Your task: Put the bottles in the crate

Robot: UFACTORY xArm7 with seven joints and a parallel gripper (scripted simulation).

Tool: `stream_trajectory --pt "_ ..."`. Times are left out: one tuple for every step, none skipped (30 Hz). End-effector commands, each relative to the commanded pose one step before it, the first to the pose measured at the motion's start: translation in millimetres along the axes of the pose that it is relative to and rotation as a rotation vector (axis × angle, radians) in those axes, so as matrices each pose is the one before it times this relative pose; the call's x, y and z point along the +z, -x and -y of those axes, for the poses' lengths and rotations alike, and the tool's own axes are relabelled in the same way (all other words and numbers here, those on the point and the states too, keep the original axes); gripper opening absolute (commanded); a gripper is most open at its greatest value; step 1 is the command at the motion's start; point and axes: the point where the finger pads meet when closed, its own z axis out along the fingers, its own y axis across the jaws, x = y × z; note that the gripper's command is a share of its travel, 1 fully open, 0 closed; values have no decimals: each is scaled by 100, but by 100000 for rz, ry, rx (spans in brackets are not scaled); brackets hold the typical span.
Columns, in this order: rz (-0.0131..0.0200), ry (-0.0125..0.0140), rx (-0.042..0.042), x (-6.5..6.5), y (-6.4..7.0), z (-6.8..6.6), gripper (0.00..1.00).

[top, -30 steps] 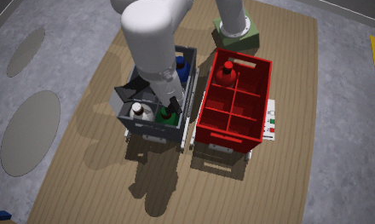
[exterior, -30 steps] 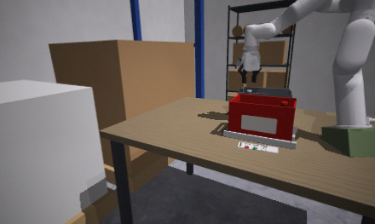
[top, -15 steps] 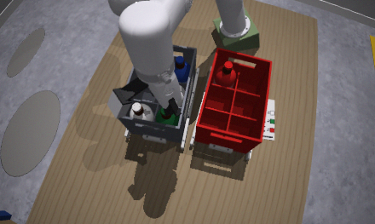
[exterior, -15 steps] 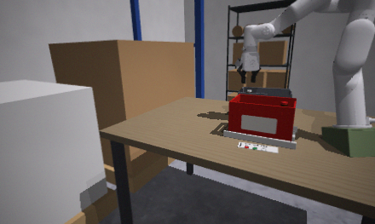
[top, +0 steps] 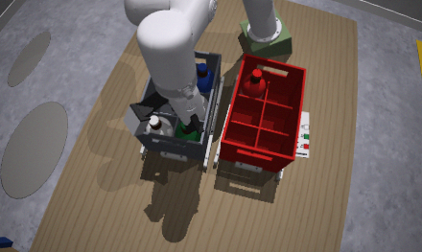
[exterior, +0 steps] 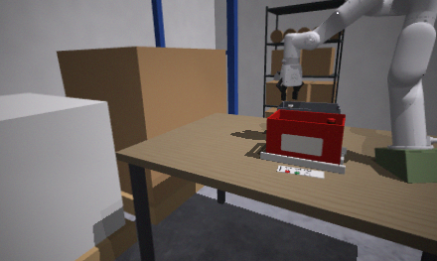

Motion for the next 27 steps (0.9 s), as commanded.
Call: stream_trajectory --pt "-342 -241 -5 490 -103 80 65" --pt "0 0 0 134 0 0 65" --pt "0 0 0 134 0 0 65" --pt "0 0 0 134 0 0 65" --pt "0 0 0 134 0 0 65" --pt "0 0 0 134 0 0 65" --pt "0 0 0 134 0 0 65" --pt "0 0 0 134 0 0 65" --pt "0 0 0 134 0 0 65" --pt "0 0 0 134 0 0 65" --pt "0 0 0 0 0 0 65" --pt "0 0 0 0 0 0 65" --pt "0 0 0 134 0 0 65" --pt "0 0 0 134 0 0 65" --pt "0 0 0 134 0 0 65" --pt "0 0 0 134 0 0 65" --pt "0 0 0 134 0 0 65" --pt "0 0 0 134 0 0 65" --pt "0 0 0 134 0 0 65" --pt "0 0 0 134 0 0 65" --pt "0 0 0 134 0 0 65" --pt "0 0 0 134 0 0 65" --pt "0 0 0 134 0 0 65" --pt "0 0 0 134 0 0 65" --pt "0 0 0 134 0 0 65" --pt "0 0 0 134 0 0 65" --pt "0 0 0 134 0 0 65"
